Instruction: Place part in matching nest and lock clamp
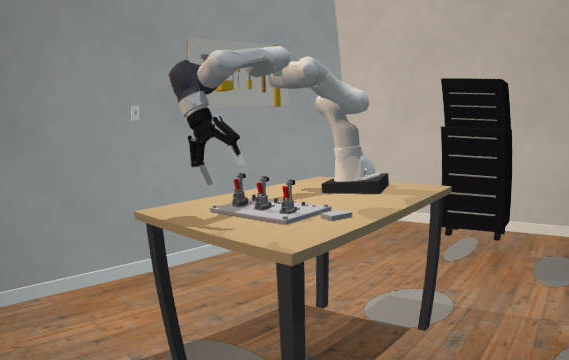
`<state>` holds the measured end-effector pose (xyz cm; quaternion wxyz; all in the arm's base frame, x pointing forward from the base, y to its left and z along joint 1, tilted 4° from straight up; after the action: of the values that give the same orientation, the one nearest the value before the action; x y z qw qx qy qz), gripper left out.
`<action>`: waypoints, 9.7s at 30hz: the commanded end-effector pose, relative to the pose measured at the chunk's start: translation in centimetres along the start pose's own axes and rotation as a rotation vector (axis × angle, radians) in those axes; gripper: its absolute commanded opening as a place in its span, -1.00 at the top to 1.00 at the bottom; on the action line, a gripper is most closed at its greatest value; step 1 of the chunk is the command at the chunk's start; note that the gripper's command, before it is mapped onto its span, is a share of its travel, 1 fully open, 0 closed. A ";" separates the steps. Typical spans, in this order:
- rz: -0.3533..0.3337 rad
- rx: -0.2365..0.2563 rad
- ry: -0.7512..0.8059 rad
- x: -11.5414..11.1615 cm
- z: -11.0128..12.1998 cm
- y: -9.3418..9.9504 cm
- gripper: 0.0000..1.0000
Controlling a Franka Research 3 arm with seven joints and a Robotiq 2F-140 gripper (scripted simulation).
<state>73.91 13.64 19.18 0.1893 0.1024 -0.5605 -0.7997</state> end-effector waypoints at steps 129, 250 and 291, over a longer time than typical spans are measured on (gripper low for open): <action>0.089 0.157 1.228 9.2 2.5 5.0 -1.00; 0.200 0.197 1.751 14.6 4.3 5.2 -1.00; 0.383 0.199 2.346 21.4 6.2 4.1 -1.00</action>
<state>53.31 8.99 26.21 0.6862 0.6838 -0.1588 -0.1904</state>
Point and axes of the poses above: the point where the finger pads meet when closed, its own y axis back along the fingers, its own z axis across the jaws, x = y × z, the point moved 7 cm from there along y, back along the fingers, and after that the axes turned 9 degrees about y, right-handed, at the moved point
